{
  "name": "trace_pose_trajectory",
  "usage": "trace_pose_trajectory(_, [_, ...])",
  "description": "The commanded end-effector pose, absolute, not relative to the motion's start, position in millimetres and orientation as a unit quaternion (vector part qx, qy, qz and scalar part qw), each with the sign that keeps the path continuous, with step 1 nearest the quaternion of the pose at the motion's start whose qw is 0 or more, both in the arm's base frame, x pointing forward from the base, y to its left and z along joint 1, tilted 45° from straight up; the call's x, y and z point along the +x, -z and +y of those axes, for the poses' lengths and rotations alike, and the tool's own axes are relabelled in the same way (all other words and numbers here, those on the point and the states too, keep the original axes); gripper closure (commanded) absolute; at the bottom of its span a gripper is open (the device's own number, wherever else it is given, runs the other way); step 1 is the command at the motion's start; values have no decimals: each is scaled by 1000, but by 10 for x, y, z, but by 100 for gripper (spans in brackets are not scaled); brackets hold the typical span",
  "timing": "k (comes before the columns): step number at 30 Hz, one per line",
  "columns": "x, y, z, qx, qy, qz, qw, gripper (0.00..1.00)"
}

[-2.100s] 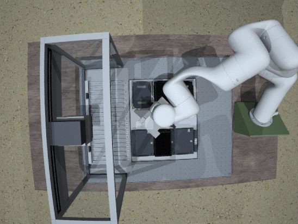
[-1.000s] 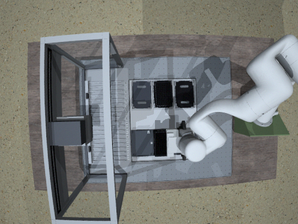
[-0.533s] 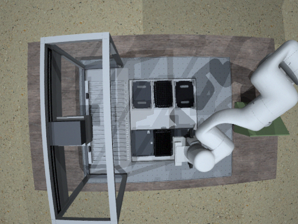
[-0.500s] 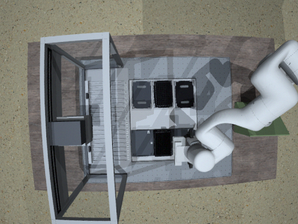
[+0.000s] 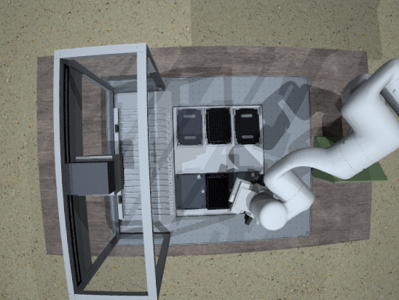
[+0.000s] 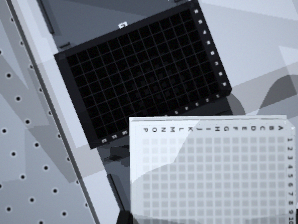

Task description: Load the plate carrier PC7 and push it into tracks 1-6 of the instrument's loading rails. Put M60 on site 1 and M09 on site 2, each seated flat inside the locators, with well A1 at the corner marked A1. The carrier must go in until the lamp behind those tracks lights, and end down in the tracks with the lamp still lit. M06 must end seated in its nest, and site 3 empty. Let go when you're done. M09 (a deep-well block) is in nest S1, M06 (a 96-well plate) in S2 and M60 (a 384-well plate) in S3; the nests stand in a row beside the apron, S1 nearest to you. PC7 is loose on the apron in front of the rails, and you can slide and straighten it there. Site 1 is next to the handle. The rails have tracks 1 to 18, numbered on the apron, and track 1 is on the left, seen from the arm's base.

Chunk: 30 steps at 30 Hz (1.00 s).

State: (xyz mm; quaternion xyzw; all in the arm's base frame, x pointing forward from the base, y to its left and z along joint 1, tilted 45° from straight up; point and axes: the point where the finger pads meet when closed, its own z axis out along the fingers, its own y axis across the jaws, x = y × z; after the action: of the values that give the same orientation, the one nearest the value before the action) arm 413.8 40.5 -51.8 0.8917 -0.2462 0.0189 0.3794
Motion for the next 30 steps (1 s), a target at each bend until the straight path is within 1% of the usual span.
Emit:
trace_pose_trajectory(1, [4151, 514, 427, 868, -55, -321, 376, 100])
trace_pose_trajectory(5, [4151, 514, 427, 857, -68, -349, 374, 100])
trace_pose_trajectory(20, [4151, 514, 426, 743, -158, -550, 345, 100])
trace_pose_trajectory(22, [4151, 514, 426, 743, -158, -550, 345, 100])
trace_pose_trajectory(30, [4151, 513, 425, 664, -203, -644, 321, 100])
